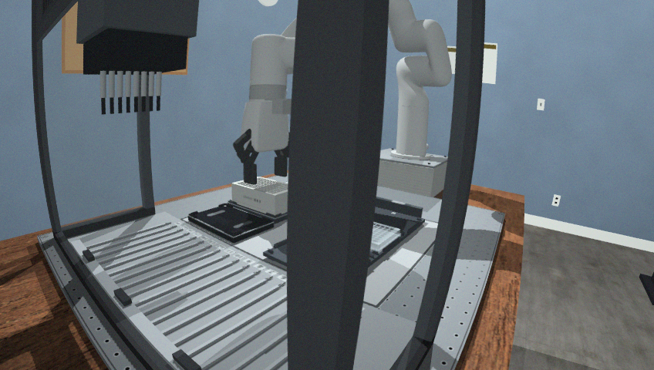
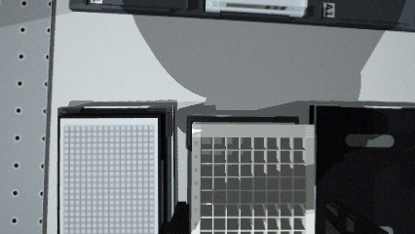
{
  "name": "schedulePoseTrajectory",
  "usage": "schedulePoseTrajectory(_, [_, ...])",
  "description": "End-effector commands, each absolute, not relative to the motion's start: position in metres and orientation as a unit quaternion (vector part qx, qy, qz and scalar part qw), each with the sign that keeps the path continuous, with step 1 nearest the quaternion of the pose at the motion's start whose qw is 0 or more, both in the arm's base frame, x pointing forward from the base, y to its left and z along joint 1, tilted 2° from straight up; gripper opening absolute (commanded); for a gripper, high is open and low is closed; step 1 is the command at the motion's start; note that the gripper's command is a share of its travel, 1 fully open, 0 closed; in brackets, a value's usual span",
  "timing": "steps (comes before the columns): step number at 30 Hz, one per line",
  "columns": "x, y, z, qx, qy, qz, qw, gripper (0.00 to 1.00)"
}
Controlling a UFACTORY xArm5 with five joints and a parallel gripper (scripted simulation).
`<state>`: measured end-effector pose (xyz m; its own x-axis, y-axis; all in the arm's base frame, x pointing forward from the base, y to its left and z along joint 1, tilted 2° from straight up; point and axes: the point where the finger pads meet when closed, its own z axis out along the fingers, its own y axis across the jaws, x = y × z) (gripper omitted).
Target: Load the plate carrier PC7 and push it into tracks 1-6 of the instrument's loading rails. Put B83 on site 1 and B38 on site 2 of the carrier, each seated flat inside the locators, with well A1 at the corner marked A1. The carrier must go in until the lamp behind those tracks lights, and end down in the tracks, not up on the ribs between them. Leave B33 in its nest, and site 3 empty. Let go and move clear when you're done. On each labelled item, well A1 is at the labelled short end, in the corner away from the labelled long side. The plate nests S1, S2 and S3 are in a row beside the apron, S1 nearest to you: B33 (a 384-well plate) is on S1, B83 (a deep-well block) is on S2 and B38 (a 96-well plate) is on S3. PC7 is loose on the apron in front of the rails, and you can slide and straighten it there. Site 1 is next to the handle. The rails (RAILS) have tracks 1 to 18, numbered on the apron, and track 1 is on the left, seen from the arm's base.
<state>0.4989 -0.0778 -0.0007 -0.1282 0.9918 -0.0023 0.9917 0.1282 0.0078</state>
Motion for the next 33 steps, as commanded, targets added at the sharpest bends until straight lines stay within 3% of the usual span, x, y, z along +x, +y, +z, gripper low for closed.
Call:
schedulePoseTrajectory(1, [0.5,-0.078,-0.002,0.66,0.751,-0.008,0.012,1.0])
schedulePoseTrajectory(33, [0.5,-0.079,-0.021,0.66,0.751,-0.008,0.012,1.0])
